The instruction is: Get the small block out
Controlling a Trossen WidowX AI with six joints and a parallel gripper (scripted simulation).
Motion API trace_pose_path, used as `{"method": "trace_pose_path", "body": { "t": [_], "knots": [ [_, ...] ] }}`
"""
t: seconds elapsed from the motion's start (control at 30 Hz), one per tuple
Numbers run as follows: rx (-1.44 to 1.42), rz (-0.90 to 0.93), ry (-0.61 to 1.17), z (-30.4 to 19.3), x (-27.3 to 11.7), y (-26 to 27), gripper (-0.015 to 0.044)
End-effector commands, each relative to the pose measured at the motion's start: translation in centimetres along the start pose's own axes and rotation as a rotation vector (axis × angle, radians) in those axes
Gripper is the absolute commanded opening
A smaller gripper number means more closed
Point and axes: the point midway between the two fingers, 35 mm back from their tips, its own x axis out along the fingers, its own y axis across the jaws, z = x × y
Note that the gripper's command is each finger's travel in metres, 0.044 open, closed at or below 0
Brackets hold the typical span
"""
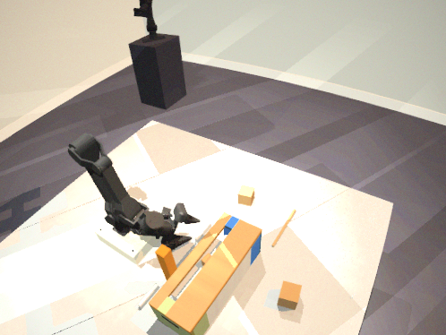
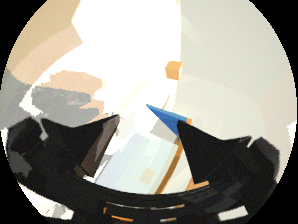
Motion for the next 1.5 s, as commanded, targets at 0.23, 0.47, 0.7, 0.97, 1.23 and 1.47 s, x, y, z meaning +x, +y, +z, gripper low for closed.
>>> {"method": "trace_pose_path", "body": {
  "t": [0.23,0.47,0.7,0.97,1.23,1.47],
  "knots": [
    [0.08,-0.071,0.042,-2.7,0.5,-4.0,0.04],
    [0.494,-0.055,-0.008,-3.4,2.5,-8.3,0.04],
    [1.022,-0.012,-0.007,-3.3,4.8,-13.1,0.04],
    [1.656,0.027,0.183,-7.7,4.5,-14.4,0.04],
    [2.507,-0.025,0.649,-12.3,2.2,-13.9,0.04],
    [3.111,-0.345,1.314,-14.9,-1.9,-11.5,0.04]
  ]
}}
